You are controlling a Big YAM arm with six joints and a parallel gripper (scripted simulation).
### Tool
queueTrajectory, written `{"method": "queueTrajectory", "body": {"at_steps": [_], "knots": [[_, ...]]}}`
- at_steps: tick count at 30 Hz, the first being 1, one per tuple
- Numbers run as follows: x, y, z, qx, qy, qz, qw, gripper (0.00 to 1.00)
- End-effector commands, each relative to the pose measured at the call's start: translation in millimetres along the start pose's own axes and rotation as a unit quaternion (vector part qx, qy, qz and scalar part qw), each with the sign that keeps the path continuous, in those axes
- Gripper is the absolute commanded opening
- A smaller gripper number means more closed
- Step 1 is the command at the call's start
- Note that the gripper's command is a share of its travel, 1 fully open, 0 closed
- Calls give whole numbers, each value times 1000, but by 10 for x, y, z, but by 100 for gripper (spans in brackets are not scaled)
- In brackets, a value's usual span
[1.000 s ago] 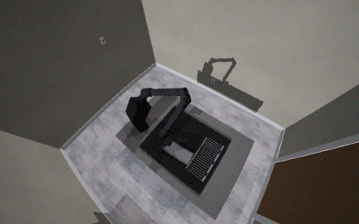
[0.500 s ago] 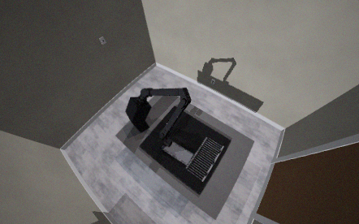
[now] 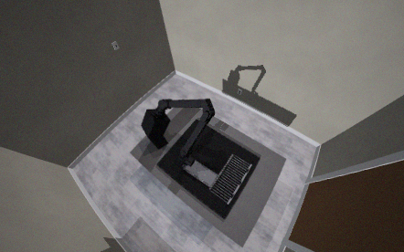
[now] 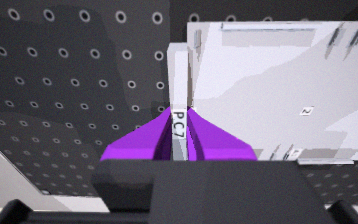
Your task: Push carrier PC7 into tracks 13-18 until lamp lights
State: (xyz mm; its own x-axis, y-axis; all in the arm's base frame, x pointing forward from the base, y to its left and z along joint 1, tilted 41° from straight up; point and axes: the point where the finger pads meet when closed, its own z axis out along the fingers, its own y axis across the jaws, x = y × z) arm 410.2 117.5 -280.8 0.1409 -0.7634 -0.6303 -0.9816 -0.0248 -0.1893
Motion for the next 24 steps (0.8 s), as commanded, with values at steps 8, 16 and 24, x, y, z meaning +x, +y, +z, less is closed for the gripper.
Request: {"method": "queueTrajectory", "body": {"at_steps": [8, 16, 24], "knots": [[87, -349, -143, 25, 8, 24, 999, 0], [85, -437, -151, 26, 8, 23, 999, 0], [80, -497, -150, 25, 8, 23, 999, 0]]}}
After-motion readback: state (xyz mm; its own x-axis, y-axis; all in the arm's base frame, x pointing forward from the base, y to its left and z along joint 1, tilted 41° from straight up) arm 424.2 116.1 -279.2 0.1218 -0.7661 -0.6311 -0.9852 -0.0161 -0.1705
